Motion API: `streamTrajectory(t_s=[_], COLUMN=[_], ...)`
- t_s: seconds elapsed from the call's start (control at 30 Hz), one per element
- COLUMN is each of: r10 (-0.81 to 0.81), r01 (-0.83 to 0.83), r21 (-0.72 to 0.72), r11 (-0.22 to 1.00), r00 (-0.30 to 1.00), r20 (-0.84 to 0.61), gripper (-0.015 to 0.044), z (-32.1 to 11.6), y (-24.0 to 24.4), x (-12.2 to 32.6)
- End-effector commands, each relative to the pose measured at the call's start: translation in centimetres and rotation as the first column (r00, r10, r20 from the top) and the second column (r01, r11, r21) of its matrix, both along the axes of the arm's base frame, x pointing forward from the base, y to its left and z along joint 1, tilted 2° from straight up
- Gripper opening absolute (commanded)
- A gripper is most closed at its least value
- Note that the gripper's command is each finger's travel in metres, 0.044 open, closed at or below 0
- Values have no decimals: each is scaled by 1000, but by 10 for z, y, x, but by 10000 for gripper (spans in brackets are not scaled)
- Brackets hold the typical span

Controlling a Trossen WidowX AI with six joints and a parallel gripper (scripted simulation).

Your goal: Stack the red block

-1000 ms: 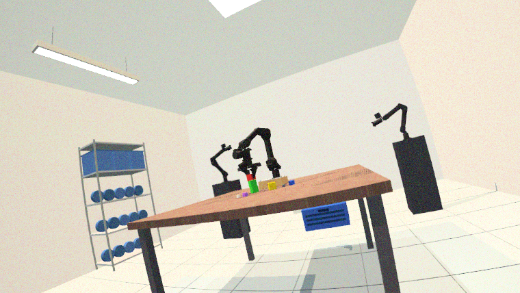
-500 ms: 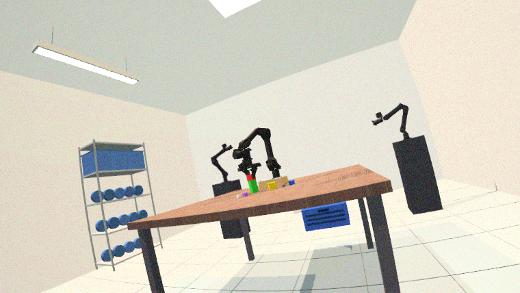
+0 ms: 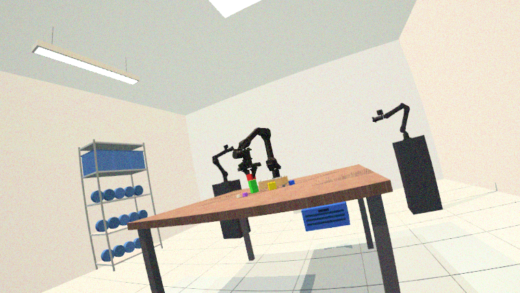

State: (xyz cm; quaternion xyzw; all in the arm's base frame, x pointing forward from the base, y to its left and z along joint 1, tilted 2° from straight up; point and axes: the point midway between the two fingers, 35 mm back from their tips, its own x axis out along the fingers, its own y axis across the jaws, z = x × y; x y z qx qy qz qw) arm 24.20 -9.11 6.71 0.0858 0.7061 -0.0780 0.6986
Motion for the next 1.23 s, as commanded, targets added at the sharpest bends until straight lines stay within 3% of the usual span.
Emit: streamTrajectory(t_s=[0.0, 0.43, 1.2], r10=[0, 0, 0], r01=[0, 0, 0], r21=[1, 1, 1], r11=[1000, 1000, 1000], r00=[1000, 1000, 1000], r20=[-2, -2, -2], gripper=[105, 440, 440], z=[-1, -1, -1], y=[0, 0, 0], x=[-1, -1, -1])
